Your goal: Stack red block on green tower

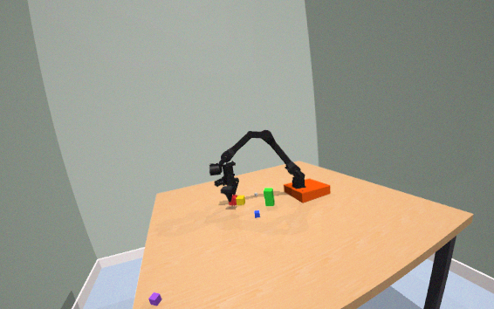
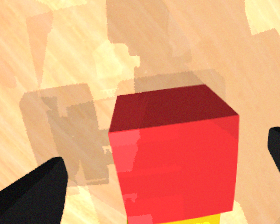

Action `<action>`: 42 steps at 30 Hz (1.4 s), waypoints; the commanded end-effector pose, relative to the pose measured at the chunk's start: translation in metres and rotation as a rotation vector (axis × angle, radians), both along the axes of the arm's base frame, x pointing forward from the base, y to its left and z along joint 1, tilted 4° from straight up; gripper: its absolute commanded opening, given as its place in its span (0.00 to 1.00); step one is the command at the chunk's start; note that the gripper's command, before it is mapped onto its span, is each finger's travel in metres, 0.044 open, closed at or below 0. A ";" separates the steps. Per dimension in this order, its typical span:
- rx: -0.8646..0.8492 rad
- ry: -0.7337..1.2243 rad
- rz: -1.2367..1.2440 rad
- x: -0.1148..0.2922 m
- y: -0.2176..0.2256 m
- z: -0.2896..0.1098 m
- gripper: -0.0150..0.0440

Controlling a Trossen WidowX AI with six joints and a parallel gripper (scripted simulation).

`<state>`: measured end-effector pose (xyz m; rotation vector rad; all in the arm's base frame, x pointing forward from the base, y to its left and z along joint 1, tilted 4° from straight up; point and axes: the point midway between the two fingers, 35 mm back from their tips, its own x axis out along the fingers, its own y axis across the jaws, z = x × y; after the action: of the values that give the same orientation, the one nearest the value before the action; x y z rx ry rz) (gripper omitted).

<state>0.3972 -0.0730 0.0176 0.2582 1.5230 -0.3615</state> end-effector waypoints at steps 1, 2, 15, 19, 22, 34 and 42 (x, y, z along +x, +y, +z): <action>-0.002 0.013 0.005 -0.003 -0.001 -0.009 1.00; -0.002 0.013 0.005 -0.003 -0.001 -0.011 1.00; -0.002 0.014 0.005 -0.005 -0.002 -0.027 1.00; -0.002 0.014 0.005 -0.005 -0.002 -0.027 1.00; -0.002 0.014 0.005 -0.005 -0.002 -0.027 1.00; -0.002 0.014 0.005 -0.005 -0.002 -0.025 0.69; -0.002 0.014 0.005 -0.005 -0.002 -0.025 0.53</action>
<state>0.3941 -0.0742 -0.0069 0.2578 1.5307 -0.3628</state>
